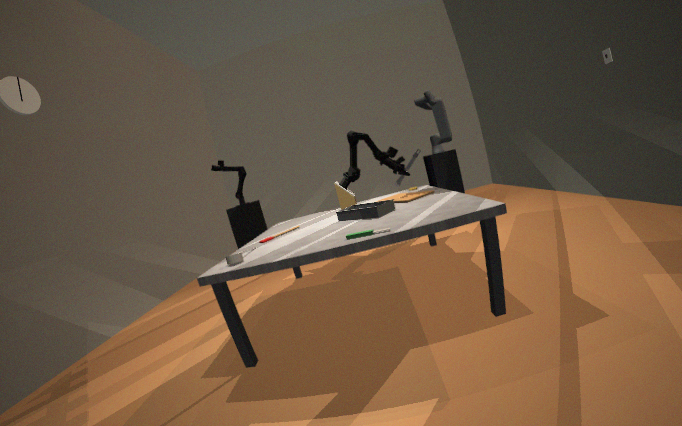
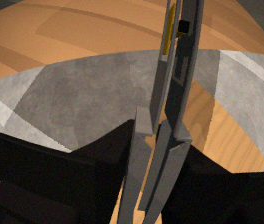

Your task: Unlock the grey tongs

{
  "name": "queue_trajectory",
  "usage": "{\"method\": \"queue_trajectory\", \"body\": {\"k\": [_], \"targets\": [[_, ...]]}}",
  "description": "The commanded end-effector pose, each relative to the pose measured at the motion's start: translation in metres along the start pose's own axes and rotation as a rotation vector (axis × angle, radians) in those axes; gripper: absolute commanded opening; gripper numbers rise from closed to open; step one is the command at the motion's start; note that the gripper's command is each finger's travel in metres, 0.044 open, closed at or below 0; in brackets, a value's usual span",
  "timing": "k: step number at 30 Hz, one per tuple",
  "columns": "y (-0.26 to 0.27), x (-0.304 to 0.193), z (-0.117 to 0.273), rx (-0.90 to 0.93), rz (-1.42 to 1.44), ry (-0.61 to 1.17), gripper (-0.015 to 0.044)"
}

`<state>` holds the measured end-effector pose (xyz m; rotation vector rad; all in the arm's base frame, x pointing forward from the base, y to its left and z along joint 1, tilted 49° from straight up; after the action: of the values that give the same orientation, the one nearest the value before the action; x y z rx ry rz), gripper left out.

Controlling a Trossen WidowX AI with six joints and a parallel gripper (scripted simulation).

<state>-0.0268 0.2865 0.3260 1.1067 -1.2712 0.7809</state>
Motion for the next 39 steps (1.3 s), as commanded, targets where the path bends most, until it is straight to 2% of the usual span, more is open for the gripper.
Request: {"method": "queue_trajectory", "body": {"k": [1,13,39], "targets": [[-0.005,-0.001,0.008,-0.021,-0.023,-0.050,-0.0150],[-0.023,-0.016,0.033,-0.094,-0.101,-0.155,-0.0150],[-0.023,-0.017,0.033,-0.095,-0.103,-0.156,-0.0150]]}}
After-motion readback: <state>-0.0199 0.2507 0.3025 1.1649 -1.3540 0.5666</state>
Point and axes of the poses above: the point midway between the two fingers, 35 mm back from their tips, its own z axis back along the fingers, its own y axis across the jaws, x = y × z, the point moved 1 cm from there along z, back along the fingers, and after that the axes turned 3 degrees about z, right-handed, at the moved point
